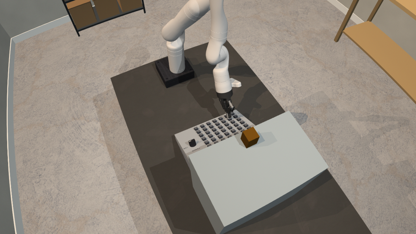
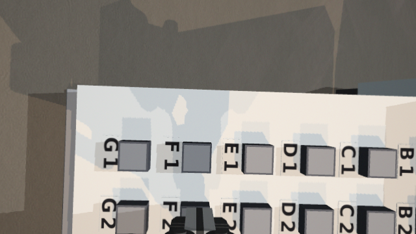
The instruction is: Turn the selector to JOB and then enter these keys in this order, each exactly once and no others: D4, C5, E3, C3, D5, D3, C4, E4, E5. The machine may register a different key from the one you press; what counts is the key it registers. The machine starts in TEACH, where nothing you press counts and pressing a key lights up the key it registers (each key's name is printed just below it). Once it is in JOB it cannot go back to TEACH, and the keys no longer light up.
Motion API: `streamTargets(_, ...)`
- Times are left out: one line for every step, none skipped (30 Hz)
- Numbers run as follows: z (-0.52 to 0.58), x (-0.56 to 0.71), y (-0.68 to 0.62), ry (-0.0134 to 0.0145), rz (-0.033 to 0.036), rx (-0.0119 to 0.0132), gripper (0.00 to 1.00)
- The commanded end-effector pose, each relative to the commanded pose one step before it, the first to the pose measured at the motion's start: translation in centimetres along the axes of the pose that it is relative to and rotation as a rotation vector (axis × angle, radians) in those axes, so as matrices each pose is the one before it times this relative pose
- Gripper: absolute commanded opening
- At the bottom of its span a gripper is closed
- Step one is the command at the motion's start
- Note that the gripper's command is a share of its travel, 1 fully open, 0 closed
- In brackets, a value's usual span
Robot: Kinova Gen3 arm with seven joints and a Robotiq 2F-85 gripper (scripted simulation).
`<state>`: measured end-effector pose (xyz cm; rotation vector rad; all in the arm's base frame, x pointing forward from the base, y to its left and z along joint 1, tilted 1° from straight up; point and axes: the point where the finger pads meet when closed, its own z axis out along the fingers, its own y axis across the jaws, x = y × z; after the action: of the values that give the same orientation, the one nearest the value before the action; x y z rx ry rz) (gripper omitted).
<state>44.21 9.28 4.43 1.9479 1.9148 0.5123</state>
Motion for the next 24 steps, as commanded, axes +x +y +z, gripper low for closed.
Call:
streamTargets(0.231,0.174,0.202,0.0042,0.01011,-0.00464,0.1)
streamTargets(0.04,0.0,0.0,0.0,0.00001,0.0,0.1)
streamTargets(0.038,0.0,0.0,0.0,0.00001,0.0,0.1)
streamTargets(0.035,0.0,0.0,0.0,0.0,0.0,0.1)
streamTargets(0.033,0.0,0.0,0.0,0.0,0.0,0.1)
streamTargets(0.03,0.0,0.0,0.0,0.0,0.0,0.1)
streamTargets(0.027,0.0,0.0,0.0,0.0,0.0,0.1)
streamTargets(0.024,0.0,0.0,0.0,0.0,0.0,0.1)
streamTargets(0.021,0.0,0.0,0.0,0.0,0.0,0.1)
streamTargets(0.017,0.0,0.0,0.0,0.0,0.0,0.1)
streamTargets(0.014,0.0,0.0,0.0,0.0,0.0,0.1)
streamTargets(0.011,0.0,0.0,0.0,0.0,0.0,0.1)
streamTargets(0.009,0.0,0.0,0.0,0.0,0.0,0.1)
streamTargets(0.006,0.0,0.0,0.0,0.0,0.0,0.1)
streamTargets(0.0,0.0,0.0,0.0,0.0,0.0,0.1)
streamTargets(0.0,0.0,0.0,0.0,0.0,0.0,0.1)
streamTargets(0.004,0.0,0.0,0.0,0.0,0.0,0.1)
streamTargets(0.002,0.0,0.0,0.0,0.0,0.0,0.1)
streamTargets(0.001,0.0,0.0,0.0,0.0,0.0,0.1)
streamTargets(0.0,0.0,0.0,0.0,0.0,0.0,0.1)
streamTargets(0.0,0.0,0.0,0.0,0.0,0.0,0.1)
streamTargets(0.0,0.0,0.0,0.0,0.0,0.0,0.1)
streamTargets(0.0,0.0,0.0,0.0,0.0,0.0,0.1)
streamTargets(0.0,0.0,0.0,0.0,0.0,0.0,0.1)
